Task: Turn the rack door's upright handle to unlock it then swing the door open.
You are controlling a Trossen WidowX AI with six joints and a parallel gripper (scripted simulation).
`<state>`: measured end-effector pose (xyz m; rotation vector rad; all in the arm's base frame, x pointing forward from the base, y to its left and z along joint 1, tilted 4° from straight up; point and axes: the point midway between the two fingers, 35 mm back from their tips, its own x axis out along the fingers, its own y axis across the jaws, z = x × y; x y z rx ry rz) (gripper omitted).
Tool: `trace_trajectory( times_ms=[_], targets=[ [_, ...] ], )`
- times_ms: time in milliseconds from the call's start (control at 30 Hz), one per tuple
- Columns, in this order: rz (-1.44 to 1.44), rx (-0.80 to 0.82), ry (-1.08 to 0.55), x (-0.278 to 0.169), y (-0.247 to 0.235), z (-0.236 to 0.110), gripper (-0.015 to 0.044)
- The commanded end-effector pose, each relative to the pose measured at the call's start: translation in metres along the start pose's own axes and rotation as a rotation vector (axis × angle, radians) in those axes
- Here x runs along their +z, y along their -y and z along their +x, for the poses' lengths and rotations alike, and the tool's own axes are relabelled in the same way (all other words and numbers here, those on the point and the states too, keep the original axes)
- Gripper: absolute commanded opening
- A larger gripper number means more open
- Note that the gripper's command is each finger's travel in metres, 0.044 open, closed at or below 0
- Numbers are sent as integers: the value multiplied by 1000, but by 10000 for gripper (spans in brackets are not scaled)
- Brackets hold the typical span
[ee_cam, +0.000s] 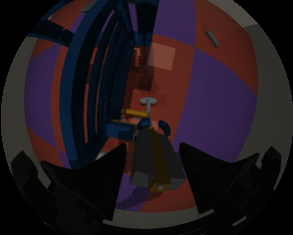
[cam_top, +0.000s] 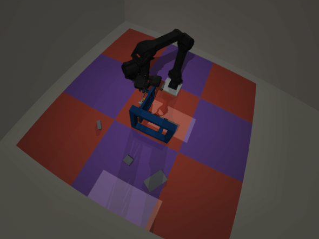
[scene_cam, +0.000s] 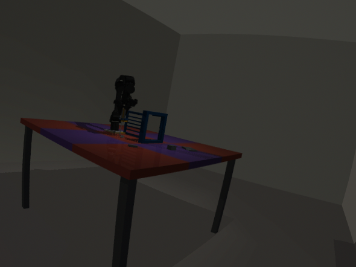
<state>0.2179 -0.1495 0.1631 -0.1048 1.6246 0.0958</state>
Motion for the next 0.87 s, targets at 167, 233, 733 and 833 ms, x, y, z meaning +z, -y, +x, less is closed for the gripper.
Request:
trace_trajectory(
  times_ms=[167,233,733,833],
  targets=[
    [-6,-17,20,1,0,-13,282],
    [-6,-21,25,1,0,-17,282],
    [-8,-52,60,0,0,-41,282],
    [-9,-58,67,-1,-1,-46,282]
  ],
)
